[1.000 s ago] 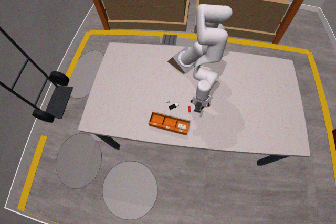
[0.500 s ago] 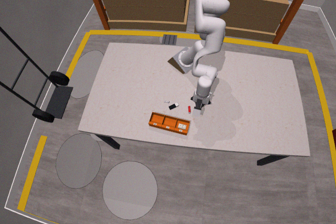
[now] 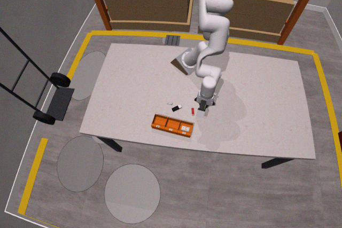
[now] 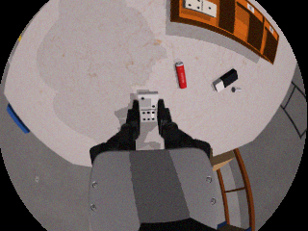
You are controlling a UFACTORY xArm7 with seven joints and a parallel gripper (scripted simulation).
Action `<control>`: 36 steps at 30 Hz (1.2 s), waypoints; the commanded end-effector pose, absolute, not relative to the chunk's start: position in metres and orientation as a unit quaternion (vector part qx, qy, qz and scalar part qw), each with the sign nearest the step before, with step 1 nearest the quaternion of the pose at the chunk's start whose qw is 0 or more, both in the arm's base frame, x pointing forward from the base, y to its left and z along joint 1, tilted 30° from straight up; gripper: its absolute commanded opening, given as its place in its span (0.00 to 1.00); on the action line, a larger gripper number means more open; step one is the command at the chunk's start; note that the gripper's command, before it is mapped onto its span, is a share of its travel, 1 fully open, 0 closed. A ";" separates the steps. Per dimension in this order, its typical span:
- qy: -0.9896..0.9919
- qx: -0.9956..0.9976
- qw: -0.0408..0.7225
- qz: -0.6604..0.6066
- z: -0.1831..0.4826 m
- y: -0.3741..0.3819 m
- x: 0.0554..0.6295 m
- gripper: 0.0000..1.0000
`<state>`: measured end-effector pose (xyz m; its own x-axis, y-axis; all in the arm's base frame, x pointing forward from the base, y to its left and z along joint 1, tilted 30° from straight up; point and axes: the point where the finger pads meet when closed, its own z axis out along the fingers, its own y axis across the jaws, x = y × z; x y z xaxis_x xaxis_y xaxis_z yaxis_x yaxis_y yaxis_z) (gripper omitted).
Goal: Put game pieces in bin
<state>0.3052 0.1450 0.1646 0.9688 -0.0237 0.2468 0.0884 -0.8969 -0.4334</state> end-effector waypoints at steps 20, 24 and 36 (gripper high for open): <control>-0.016 -0.966 0.227 -0.126 0.173 0.119 0.354 0.00; -0.016 -0.966 0.227 -0.126 0.174 0.109 0.375 0.00; 0.067 -0.964 0.236 -0.106 0.175 0.093 0.410 0.00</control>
